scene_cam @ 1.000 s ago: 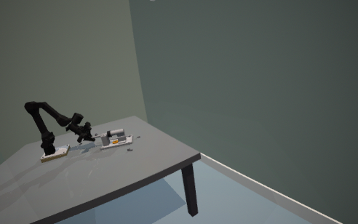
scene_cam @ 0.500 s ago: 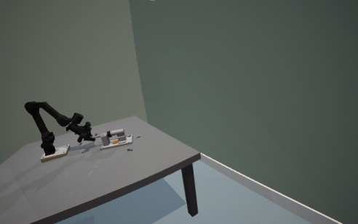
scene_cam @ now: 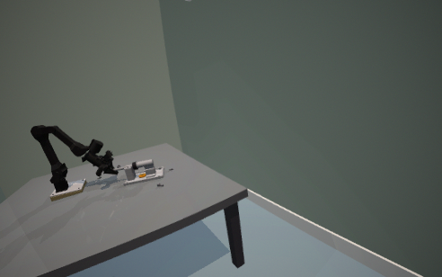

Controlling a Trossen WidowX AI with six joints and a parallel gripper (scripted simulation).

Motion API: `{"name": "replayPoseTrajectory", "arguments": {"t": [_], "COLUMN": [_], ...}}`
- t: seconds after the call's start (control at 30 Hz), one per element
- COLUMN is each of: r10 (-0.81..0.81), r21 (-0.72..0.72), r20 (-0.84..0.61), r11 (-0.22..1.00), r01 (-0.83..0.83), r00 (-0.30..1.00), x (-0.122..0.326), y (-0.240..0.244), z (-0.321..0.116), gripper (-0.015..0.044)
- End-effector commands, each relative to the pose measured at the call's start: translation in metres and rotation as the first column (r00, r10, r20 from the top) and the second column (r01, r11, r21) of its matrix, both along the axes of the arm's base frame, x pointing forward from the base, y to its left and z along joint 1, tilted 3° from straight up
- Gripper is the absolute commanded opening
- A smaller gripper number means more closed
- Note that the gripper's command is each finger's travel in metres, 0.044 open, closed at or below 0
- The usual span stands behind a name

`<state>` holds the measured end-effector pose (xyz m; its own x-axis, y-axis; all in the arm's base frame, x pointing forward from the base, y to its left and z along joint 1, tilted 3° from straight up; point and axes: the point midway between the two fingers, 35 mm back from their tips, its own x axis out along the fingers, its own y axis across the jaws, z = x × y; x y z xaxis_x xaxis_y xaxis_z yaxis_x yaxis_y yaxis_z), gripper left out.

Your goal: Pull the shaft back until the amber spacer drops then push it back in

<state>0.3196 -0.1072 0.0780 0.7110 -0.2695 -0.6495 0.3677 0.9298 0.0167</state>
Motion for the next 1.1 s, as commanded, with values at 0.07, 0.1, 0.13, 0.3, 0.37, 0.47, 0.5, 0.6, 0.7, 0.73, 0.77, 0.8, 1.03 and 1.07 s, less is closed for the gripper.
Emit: {"name": "replayPoseTrajectory", "arguments": {"t": [0.07, 0.1, 0.13, 0.3, 0.37, 0.47, 0.5, 0.6, 0.7, 0.73, 0.77, 0.8, 1.03, 1.07], "r10": [-0.001, -0.001, -0.001, -0.001, -0.001, -0.001, -0.001, -0.001, -0.001, -0.001, -0.001, -0.001, -0.001, -0.001], "r21": [-0.004, -0.004, -0.004, -0.004, -0.004, -0.004, -0.004, -0.004, -0.004, -0.004, -0.004, -0.004, -0.004, -0.004], "r20": [0.003, 0.003, 0.003, 0.003, 0.003, 0.003, 0.003, 0.003, 0.003, 0.003, 0.003, 0.003, 0.003, 0.003], "r11": [1.0, 1.0, 1.0, 1.0, 1.0, 1.0, 1.0, 1.0, 1.0, 1.0, 1.0, 1.0, 1.0, 1.0], "r01": [0.001, 0.001, 0.001, 0.001, 0.001, 0.001, 0.001, 0.001, 0.001, 0.001, 0.001, 0.001, 0.001, 0.001], "r00": [1.0, 1.0, 1.0, 1.0, 1.0, 1.0, 1.0, 1.0, 1.0, 1.0, 1.0, 1.0, 1.0, 1.0], "x": [0.0013, 0.0014, 0.0016, 0.0022, 0.0024, 0.0028, 0.0029, 0.0032, 0.0036, 0.0037, 0.0038, 0.004, 0.0048, 0.0049], "y": [-0.0009, -0.001, -0.001, -0.0013, -0.0014, -0.0015, -0.0016, -0.0017, -0.0019, -0.0019, -0.002, -0.002, -0.0023, -0.0024], "z": [0.001, 0.001, 0.001, 0.0011, 0.0011, 0.0011, 0.0011, 0.0012, 0.0012, 0.0012, 0.0012, 0.0012, 0.0013, 0.0013], "gripper": [0.0, 0.0, 0.0, 0.0, 0.0, 0.0, 0.0, 0.0, 0.0, 0.0, 0.0, 0.0, 0.0, 0.0]}}
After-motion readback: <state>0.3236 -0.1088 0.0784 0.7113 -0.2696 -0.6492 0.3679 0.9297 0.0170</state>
